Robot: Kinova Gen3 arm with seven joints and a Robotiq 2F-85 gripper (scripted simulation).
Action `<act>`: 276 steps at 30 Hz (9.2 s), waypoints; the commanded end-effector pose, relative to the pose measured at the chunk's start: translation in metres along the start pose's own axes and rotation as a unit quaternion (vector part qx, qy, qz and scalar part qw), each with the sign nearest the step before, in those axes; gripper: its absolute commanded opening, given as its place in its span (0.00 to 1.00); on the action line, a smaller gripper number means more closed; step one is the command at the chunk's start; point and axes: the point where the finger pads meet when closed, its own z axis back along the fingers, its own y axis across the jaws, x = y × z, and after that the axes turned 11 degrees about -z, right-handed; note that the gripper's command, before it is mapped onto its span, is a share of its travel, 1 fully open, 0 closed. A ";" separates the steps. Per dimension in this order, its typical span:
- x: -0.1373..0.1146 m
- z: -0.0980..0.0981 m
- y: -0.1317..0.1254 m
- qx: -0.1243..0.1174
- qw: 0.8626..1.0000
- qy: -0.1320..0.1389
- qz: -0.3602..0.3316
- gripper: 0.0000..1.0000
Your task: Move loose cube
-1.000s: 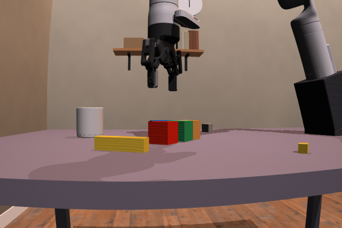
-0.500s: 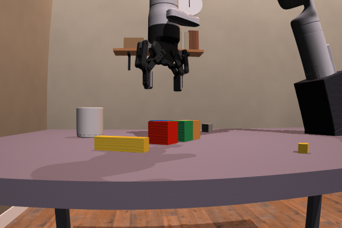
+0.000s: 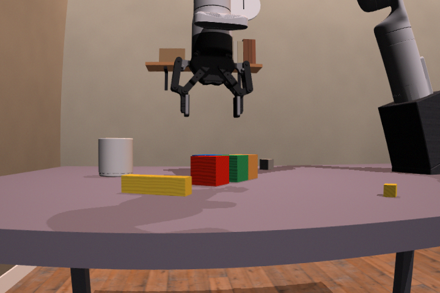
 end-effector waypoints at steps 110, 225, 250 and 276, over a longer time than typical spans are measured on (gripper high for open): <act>-0.005 -0.034 0.007 0.004 0.935 0.002 -0.354 0.82; -0.005 -0.044 0.008 0.004 0.935 0.002 -0.354 0.82; -0.005 -0.069 0.008 0.004 0.935 0.002 -0.354 0.82; -0.006 -0.098 0.008 0.004 0.935 0.002 -0.354 0.82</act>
